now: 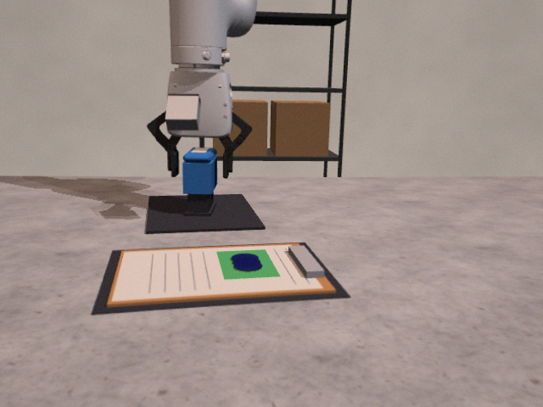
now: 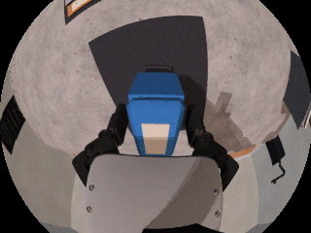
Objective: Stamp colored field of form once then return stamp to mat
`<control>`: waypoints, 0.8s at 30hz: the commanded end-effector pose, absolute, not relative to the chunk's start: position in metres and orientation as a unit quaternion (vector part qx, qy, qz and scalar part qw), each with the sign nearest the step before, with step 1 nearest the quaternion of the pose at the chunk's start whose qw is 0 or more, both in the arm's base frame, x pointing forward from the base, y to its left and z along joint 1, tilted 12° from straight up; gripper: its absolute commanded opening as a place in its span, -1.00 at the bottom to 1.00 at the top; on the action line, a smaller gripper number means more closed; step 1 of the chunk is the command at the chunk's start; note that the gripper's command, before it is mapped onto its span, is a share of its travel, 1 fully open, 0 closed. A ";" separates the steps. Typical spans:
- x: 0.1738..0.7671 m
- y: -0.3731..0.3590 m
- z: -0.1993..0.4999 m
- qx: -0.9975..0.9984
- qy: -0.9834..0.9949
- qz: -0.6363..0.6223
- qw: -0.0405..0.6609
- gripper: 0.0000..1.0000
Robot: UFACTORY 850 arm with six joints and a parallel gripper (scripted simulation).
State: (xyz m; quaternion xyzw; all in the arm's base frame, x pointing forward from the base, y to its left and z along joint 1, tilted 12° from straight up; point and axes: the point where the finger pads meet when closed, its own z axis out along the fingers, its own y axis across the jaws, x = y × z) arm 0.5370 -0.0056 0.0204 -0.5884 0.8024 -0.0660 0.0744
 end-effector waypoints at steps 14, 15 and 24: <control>0.536 -0.005 0.028 -0.588 0.802 -0.067 0.077 0.73; 0.536 -0.005 0.029 -0.588 0.802 -0.067 0.077 0.73; 0.535 -0.005 0.032 -0.588 0.802 -0.067 0.077 0.73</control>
